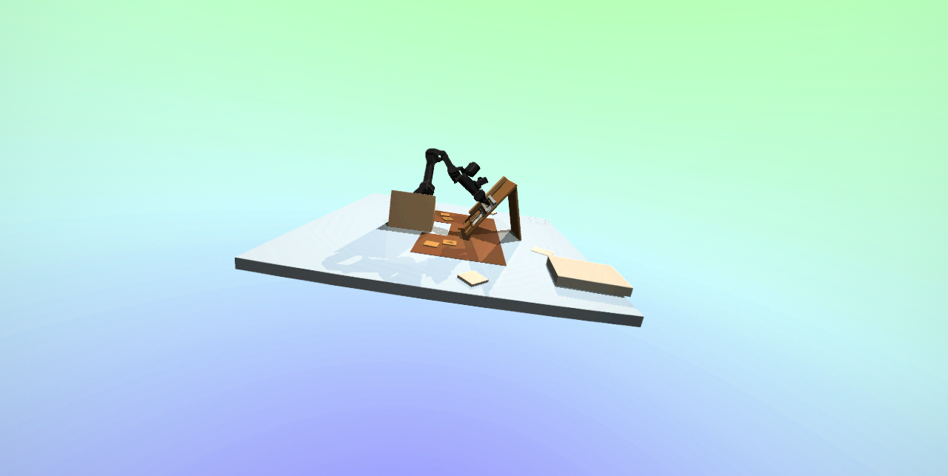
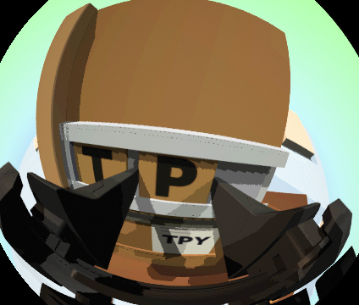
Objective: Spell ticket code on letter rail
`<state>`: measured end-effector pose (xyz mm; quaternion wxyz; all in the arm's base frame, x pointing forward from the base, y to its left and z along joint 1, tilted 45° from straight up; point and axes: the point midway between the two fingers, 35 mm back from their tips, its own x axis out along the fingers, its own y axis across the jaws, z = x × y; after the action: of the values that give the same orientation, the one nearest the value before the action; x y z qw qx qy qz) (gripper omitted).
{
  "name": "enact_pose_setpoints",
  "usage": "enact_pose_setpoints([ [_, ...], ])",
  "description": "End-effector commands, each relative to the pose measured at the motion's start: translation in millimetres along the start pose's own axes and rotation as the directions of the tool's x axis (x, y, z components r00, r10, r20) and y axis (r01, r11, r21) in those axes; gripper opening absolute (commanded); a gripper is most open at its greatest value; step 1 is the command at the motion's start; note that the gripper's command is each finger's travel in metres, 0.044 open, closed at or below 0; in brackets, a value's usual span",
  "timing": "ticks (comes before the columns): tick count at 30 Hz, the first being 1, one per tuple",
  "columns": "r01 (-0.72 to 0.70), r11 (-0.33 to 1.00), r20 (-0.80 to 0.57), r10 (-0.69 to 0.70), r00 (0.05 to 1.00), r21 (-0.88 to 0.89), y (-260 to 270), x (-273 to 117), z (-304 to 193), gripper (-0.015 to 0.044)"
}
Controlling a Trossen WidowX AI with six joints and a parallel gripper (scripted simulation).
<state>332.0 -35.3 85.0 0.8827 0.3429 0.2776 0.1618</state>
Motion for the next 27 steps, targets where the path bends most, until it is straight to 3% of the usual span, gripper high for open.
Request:
enact_pose_setpoints([
  [1,0.0,1.0,0.0,0.0,1.0,0.0,0,0,0,0.0157],
  [7,0.005,1.0,0.002,-0.005,1.0,0.003,0,-6,0,0.0295],
  [27,0.006,1.0,0.002,-0.006,1.0,0.003,-2,-24,-1,0.0295],
])
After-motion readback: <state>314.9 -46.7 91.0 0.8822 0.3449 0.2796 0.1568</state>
